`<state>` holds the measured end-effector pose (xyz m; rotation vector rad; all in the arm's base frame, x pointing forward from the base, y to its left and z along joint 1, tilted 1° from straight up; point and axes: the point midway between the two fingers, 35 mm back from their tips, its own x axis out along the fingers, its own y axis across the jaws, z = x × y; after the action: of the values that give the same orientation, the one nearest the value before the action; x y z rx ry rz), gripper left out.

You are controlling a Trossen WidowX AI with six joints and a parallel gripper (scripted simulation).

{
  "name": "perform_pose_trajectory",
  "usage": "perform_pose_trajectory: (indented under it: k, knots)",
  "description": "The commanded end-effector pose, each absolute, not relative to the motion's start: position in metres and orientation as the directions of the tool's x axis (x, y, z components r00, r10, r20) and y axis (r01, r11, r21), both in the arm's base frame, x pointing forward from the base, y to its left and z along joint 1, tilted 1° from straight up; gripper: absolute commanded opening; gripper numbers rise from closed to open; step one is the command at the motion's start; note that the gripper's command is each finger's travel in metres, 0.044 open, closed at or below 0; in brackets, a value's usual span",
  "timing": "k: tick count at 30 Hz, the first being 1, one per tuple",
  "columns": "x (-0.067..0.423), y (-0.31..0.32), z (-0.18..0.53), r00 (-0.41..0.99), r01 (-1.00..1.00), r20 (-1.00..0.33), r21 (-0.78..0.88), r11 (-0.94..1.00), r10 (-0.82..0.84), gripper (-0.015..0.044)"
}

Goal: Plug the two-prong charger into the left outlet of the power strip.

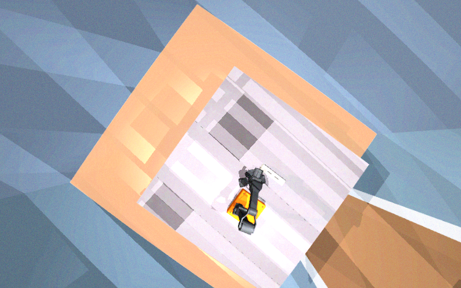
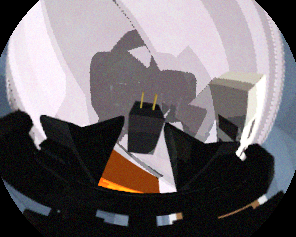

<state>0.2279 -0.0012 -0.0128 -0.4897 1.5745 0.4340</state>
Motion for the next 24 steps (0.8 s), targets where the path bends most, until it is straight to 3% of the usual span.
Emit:
perform_pose_trajectory:
  k: [1, 9, 12, 24]
  knots:
    - [0.228, -0.001, -0.013, -0.040, -0.553, -0.998, -0.018, 0.833, -0.048, 0.0151]
    - [0.228, -0.001, -0.013, -0.040, -0.553, -0.998, -0.018, 0.833, -0.048, 0.0078]
    - [0.228, -0.001, -0.008, -0.040, -0.553, -0.998, -0.018, 0.833, -0.049, 0.0000]
    - [0.222, -0.002, 0.038, -0.049, -0.557, -0.997, -0.016, 0.831, -0.052, 0.0000]
